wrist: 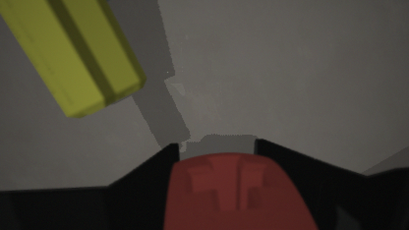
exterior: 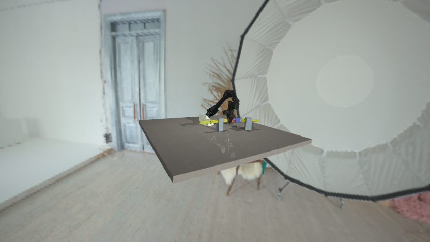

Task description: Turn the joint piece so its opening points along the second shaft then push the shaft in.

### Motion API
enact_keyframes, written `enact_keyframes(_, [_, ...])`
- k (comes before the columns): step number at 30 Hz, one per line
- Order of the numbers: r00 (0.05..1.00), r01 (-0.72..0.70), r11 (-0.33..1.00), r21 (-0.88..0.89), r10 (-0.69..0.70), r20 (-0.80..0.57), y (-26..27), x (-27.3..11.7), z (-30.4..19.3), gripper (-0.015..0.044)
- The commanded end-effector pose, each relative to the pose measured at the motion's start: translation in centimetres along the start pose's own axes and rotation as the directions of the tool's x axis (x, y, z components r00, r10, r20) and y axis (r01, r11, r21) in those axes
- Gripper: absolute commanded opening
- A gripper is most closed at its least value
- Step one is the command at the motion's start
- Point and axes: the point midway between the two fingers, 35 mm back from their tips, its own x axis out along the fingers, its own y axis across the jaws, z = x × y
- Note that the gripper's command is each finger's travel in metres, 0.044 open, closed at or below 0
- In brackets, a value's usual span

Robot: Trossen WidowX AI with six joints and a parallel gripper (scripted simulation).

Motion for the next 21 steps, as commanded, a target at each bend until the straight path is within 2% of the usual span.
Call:
enact_keyframes(1, [1.0,-0.004,0.997,-0.073,0.003,-0.01,0.4,0.0,0.0,0.0])
enact_keyframes(21, [0.999,-0.02,0.93,-0.368,0.002,-0.05,1.8,0.2,-0.4,0.0])
